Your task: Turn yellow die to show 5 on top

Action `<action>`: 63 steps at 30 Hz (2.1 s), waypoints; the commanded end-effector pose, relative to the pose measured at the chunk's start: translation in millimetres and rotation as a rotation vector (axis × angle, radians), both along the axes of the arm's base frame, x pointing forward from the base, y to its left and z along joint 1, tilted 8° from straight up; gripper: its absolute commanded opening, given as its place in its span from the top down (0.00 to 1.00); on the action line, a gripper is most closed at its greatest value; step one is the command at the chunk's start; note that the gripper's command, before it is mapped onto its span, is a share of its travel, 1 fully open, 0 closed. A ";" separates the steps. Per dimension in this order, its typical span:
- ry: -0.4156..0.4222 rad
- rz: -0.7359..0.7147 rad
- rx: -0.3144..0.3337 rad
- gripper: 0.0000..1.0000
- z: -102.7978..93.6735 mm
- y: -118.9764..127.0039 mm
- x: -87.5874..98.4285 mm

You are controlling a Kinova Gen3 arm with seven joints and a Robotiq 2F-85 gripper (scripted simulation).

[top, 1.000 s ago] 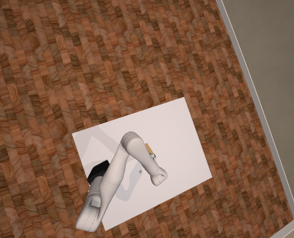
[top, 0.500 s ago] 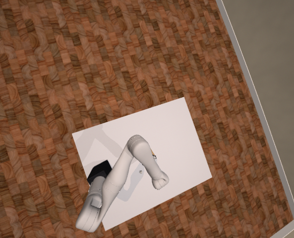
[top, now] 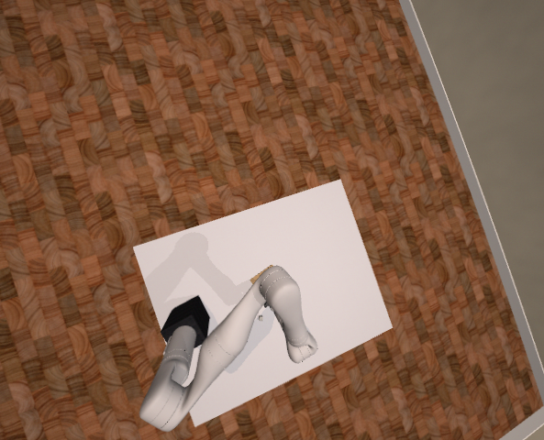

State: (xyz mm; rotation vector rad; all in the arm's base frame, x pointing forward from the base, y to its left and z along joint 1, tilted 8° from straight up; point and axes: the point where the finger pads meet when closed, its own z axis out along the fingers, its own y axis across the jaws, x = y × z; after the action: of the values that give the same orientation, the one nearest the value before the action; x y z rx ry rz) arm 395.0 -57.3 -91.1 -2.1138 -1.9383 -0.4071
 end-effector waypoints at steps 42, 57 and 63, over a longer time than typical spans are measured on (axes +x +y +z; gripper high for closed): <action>-0.029 -0.019 0.270 0.85 -2.1 -13.6 -0.5; -0.029 -0.019 0.270 0.85 -9.0 -14.6 -0.5; -0.029 -0.019 0.270 0.85 -16.6 -15.7 -0.5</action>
State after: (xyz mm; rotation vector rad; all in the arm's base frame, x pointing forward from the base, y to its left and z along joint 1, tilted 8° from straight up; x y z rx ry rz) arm 395.5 -72.1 -105.0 -1.9633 -1.7676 -0.6684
